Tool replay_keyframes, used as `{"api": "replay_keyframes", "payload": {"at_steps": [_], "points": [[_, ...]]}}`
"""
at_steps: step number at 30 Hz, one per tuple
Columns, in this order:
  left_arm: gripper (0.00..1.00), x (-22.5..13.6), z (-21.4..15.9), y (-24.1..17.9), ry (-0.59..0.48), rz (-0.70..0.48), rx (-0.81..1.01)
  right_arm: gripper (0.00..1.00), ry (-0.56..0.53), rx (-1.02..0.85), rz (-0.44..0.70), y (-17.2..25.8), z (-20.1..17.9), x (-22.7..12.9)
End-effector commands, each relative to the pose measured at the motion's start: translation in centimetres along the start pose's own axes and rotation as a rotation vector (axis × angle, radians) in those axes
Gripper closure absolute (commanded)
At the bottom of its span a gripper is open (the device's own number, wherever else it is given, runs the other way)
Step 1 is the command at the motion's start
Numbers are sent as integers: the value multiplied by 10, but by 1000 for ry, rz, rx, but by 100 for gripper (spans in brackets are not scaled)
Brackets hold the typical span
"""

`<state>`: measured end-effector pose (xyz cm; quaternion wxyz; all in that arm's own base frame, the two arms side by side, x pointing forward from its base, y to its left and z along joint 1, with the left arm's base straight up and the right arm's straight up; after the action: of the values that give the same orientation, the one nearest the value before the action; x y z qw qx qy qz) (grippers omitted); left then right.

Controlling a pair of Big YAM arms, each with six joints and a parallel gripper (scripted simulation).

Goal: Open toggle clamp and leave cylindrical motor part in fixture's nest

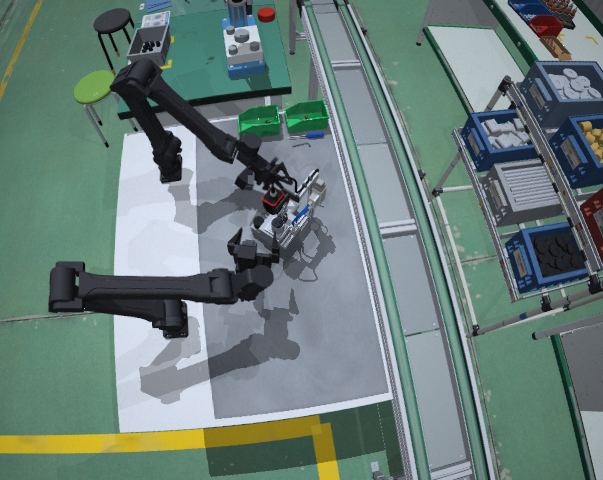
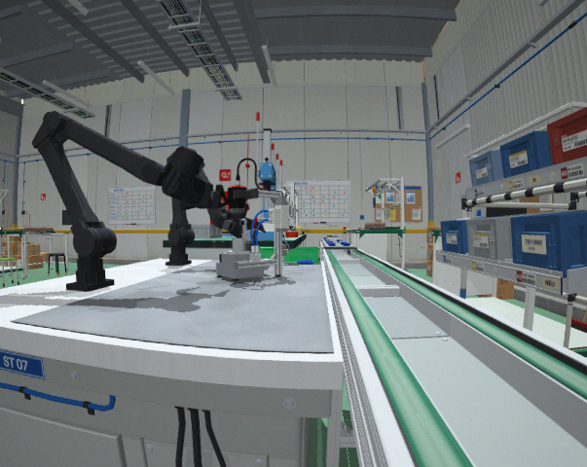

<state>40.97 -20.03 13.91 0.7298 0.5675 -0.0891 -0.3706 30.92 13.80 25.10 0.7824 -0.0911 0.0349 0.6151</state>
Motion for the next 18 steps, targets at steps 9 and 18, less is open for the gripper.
{"api": "replay_keyframes", "payload": {"at_steps": [9,18], "points": [[40,35,-16,71,28,-82,-217,0,-9,-31,-2,-5,11,0],[40,46,-16,102,54,-183,-367,0,-14,-51,-18,-10,20,-3]]}}
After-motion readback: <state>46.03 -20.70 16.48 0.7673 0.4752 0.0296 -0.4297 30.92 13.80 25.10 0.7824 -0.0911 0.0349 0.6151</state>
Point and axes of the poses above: on each arm, the point where the finger pads meet when closed, its own x axis out along the fingers, its own y axis across the jaws, z = x × y, the point moved 4 cm from there along -x, back along the fingers, and after that the axes turned 6 degrees about -x, right-handed, at the moved point
